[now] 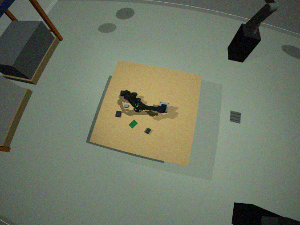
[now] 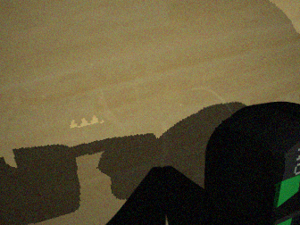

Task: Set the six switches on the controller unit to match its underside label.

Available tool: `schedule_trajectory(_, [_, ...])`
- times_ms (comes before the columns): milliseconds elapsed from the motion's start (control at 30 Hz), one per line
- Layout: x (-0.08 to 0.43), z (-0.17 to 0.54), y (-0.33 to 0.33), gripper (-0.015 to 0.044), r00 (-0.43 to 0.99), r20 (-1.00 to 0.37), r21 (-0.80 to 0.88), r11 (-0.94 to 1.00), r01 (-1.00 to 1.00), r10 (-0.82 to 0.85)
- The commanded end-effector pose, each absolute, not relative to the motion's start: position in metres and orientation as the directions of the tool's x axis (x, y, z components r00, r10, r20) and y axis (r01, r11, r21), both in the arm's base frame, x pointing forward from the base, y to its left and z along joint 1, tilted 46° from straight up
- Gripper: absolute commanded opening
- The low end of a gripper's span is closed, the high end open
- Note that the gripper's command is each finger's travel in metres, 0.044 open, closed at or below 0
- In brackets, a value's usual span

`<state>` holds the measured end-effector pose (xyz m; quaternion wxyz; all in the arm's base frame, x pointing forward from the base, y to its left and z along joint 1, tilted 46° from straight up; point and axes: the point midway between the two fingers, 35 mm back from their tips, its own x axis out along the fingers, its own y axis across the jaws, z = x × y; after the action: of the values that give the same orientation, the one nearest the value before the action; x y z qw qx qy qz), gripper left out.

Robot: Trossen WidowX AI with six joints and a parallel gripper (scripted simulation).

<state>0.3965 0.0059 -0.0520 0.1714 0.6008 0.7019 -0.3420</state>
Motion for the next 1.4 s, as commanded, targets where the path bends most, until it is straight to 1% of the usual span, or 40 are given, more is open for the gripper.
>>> schedule_trajectory(0, [0.395,-0.057,0.012,0.0,-0.223,-0.645,-0.285,0.042,0.958,0.731])
schedule_trajectory(1367, [0.381,-0.056,0.015,0.0,-0.224,-0.645,-0.285,0.042,0.957,0.731])
